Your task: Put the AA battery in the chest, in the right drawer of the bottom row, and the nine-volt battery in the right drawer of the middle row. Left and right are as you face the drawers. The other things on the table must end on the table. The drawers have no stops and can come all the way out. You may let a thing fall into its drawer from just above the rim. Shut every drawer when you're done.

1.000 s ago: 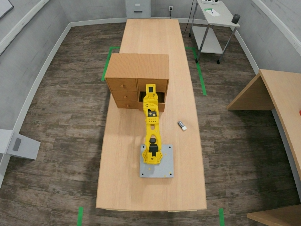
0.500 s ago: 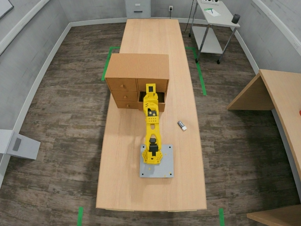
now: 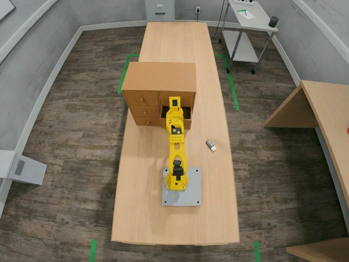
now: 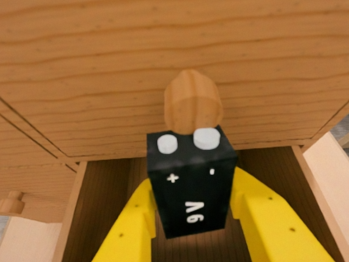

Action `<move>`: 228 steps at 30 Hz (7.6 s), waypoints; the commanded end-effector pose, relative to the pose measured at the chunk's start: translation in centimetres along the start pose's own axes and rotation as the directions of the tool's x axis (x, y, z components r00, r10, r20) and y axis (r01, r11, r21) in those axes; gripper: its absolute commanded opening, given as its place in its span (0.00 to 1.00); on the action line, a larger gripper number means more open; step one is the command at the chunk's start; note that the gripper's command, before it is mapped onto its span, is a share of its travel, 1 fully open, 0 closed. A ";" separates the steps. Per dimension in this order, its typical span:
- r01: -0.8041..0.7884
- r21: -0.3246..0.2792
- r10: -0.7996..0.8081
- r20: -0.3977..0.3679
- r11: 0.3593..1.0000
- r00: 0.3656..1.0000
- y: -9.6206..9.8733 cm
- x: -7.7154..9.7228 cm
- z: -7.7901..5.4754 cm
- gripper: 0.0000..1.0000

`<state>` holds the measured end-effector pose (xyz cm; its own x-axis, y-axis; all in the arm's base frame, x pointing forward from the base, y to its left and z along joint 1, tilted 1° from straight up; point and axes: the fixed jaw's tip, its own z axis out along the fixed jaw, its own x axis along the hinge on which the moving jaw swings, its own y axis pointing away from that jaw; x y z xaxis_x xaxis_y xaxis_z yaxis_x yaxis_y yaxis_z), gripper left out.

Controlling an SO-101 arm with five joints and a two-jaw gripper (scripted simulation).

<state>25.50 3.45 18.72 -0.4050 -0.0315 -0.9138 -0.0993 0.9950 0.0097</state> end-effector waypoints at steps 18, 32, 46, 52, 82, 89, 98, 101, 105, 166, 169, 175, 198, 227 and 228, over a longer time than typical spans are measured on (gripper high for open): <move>-0.001 0.018 0.000 0.062 1.000 0.998 -0.5 -1.6 -0.4 0.00; 0.002 0.012 -0.003 0.061 1.000 0.998 -0.4 1.5 0.9 0.00; 0.003 0.009 -0.004 0.081 1.000 0.997 -0.3 2.7 1.2 0.00; 0.003 0.009 -0.004 0.081 1.000 0.997 -0.3 2.7 1.2 0.00; 0.001 0.014 -0.002 0.081 1.000 0.997 -0.4 2.6 1.1 0.00; 0.001 0.014 -0.002 0.081 1.000 0.997 -0.4 2.6 1.1 0.00; 0.000 0.015 -0.002 0.081 1.000 0.997 -0.5 2.7 1.1 0.00; 0.000 0.016 -0.002 0.081 1.000 0.997 -0.5 2.7 1.1 0.00; 0.000 0.016 -0.001 0.081 1.000 0.997 -0.5 2.8 1.1 0.00; 0.000 0.017 -0.001 0.081 1.000 0.997 -0.5 2.8 1.1 0.31; 0.000 0.017 -0.001 0.081 1.000 0.997 -0.5 2.8 1.1 0.32; 0.001 0.017 -0.002 0.081 1.000 0.997 -0.5 2.6 1.0 0.34; 0.017 0.018 -0.019 0.080 1.000 0.997 -0.5 -0.5 -0.4 0.34; 0.021 0.015 -0.022 0.080 1.000 0.997 -0.3 0.4 -4.7 0.34; 0.021 0.015 -0.022 0.080 1.000 0.997 -0.3 0.5 -4.9 0.34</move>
<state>21.65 2.81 20.57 -0.3182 -0.0371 -0.9473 -0.0954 0.9954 -0.0069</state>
